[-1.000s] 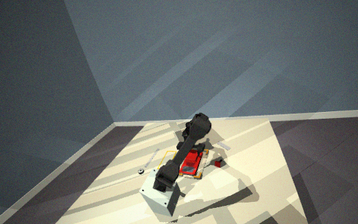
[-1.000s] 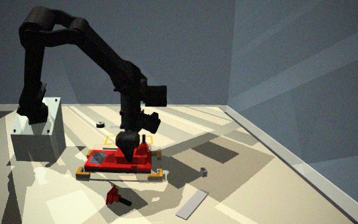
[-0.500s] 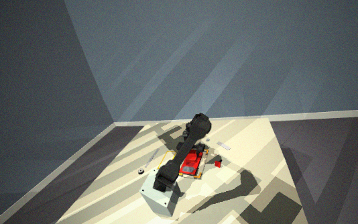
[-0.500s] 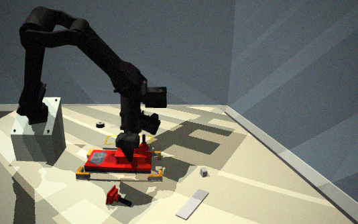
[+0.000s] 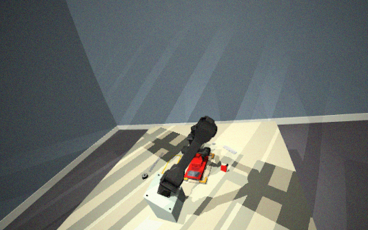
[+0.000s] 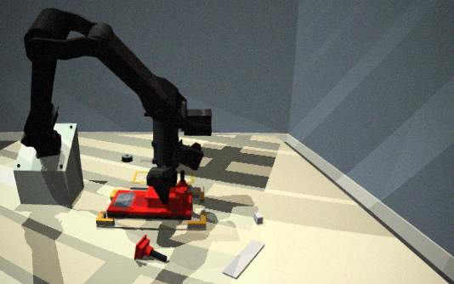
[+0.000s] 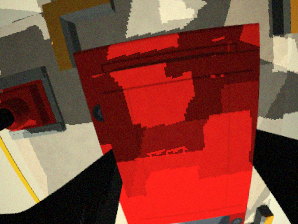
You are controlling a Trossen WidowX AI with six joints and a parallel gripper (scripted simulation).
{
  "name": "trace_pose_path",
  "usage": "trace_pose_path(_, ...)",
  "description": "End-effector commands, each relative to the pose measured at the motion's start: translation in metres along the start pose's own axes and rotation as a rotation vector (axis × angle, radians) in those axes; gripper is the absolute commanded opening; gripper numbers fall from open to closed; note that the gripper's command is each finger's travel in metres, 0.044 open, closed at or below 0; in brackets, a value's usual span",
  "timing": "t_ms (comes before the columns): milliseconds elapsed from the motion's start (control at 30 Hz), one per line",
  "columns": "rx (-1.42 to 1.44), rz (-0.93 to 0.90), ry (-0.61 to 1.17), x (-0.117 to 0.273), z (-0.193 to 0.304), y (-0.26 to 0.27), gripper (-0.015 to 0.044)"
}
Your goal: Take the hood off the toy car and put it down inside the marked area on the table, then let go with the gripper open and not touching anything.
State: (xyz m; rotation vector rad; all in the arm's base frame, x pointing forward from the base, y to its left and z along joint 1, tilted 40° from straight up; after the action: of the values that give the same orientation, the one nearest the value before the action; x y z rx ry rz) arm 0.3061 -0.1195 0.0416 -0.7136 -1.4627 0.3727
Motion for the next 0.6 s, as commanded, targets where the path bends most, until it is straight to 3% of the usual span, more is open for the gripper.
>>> trace_pose_path(0, -0.004, -0.001, -0.003, 0.004, 0.000, 0.000, 0.0000)
trace_pose_path(567, -0.004, -0.001, -0.002, 0.015, -0.001, 0.000, 0.0000)
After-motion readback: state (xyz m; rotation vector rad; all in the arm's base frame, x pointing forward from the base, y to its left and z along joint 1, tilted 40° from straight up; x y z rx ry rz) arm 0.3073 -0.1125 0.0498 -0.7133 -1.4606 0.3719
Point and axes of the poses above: the point midway between the two fingers, 35 mm back from their tips, its own x axis back along the fingers, its own y axis across the jaws, z = x × y, the point moved 6 cm from there along x, back along the fingers, and after that the axes turned 2 degrees about x, right-handed, at the moved point
